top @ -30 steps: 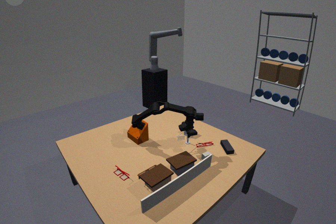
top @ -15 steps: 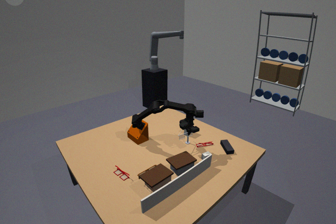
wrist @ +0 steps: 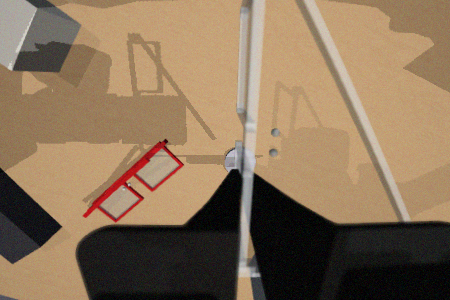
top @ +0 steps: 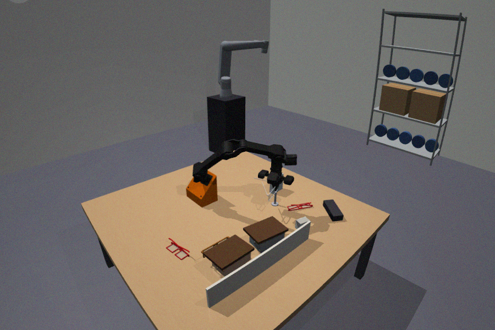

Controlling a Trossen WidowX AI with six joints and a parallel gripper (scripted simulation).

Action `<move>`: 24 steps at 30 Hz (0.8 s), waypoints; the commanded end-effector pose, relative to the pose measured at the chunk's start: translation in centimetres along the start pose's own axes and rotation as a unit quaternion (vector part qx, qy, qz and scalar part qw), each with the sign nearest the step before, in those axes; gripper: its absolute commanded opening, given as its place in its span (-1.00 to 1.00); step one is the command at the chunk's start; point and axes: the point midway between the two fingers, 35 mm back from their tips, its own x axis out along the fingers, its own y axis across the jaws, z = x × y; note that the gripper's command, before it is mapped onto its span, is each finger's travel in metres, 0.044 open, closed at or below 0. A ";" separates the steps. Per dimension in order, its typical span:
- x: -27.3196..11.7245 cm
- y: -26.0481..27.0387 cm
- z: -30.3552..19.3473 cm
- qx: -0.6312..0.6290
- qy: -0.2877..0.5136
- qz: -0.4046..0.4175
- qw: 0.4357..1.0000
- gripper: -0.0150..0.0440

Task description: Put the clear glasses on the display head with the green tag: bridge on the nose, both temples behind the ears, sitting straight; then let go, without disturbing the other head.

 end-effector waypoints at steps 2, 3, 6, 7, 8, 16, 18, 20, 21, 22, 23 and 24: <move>0.0 -0.5 -0.4 -0.082 0.003 -0.002 0.997 -0.49; 0.0 -0.6 -0.5 -0.100 0.003 -0.002 0.995 -0.49; 0.0 -0.9 -0.8 -0.155 0.003 -0.002 0.988 -0.49; 0.0 -1.0 -0.9 -0.173 0.003 -0.002 0.985 -0.49; 0.0 -1.1 -0.9 -0.192 0.003 -0.002 0.981 -0.49; 0.0 -1.8 -1.6 -0.334 0.004 -0.001 0.943 -0.49; 0.0 -2.0 -1.8 -0.369 0.004 -0.001 0.930 -0.49; 0.0 -2.1 -2.0 -0.403 0.004 -0.001 0.915 -0.49; 0.0 -2.2 -2.0 -0.420 0.004 -0.001 0.908 -0.49; 0.0 -2.3 -2.1 -0.436 0.004 -0.001 0.900 -0.49; 0.0 -2.4 -2.2 -0.453 0.004 -0.001 0.892 -0.49; 0.0 -2.5 -2.3 -0.469 0.004 -0.001 0.883 -0.49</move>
